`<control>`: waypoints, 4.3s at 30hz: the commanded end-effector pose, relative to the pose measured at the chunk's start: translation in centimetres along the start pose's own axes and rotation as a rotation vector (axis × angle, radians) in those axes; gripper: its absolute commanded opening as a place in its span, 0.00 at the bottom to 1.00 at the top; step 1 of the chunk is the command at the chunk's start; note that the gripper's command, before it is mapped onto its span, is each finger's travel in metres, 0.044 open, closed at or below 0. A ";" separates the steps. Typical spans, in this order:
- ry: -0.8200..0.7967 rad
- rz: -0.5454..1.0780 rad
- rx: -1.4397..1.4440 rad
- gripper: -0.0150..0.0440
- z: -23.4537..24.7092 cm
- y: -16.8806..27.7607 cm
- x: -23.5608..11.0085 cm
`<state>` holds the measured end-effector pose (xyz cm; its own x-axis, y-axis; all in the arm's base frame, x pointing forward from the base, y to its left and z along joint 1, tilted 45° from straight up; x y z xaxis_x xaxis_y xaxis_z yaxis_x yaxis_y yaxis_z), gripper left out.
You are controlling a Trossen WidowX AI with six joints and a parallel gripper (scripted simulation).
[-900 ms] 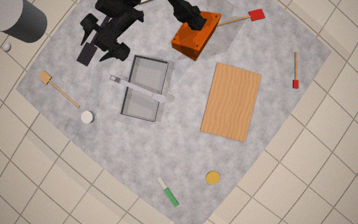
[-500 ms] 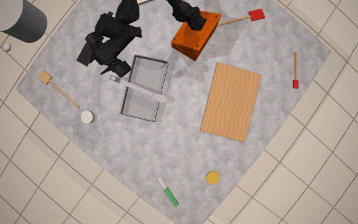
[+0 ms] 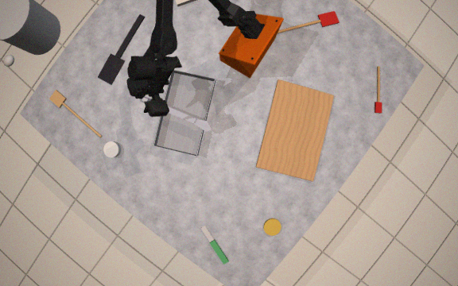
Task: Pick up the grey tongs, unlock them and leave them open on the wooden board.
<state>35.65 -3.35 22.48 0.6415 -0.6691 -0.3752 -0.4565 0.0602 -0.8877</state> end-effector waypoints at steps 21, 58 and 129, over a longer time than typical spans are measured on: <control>0.121 0.332 0.763 0.69 -5.9 11.0 7.2; 0.121 0.331 0.763 0.69 -5.2 12.1 11.6; 0.176 0.368 0.764 0.00 -2.1 8.9 9.5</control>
<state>35.81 -10.92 11.37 0.4214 -0.6064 -0.6743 -0.0436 0.7291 -0.6830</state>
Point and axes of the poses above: the point midway between the two fingers, 35 mm back from their tips, its own x axis out along the fingers, its own z axis across the jaws, y = z × x, the point moved 7 cm from there along -x, back along the fingers, and after that the axes turned 2 degrees about x, right-handed, at the moved point
